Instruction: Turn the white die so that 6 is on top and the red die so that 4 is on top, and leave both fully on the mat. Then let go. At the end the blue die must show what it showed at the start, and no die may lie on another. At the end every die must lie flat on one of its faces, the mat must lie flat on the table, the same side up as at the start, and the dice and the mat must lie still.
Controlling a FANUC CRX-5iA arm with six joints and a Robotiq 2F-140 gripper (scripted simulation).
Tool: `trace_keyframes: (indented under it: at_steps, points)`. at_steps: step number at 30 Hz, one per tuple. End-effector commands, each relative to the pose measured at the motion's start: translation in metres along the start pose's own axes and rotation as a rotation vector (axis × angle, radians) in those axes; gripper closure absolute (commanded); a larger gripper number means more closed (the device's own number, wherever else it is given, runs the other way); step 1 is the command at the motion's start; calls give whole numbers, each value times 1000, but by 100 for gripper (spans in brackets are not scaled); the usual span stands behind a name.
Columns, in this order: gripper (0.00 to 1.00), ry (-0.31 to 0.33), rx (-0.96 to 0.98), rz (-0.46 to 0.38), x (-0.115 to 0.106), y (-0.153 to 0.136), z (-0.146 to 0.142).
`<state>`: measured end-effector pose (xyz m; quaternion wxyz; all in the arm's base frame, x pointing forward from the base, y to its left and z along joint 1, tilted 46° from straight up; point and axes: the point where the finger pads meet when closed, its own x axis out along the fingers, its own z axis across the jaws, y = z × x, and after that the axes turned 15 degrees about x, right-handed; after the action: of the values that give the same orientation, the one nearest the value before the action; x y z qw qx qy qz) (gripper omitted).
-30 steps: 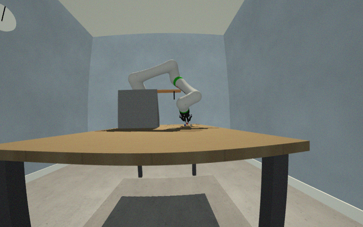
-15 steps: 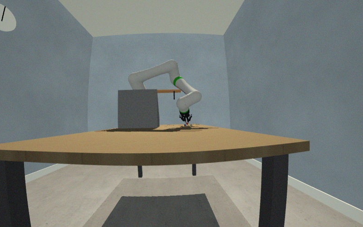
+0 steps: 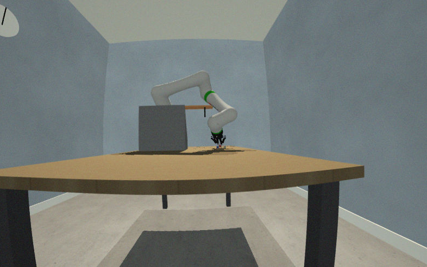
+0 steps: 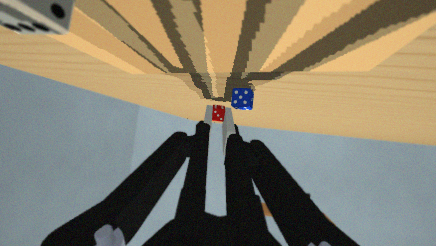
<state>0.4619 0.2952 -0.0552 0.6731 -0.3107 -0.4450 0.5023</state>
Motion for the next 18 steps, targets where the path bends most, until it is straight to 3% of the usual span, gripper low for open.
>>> trace_keyframes:
  at_steps: [1, 18]
  points:
    - [93, 0, 0, 0, 1, 2, -1]
    - [93, 0, 0, 0, 2, 4, -1]
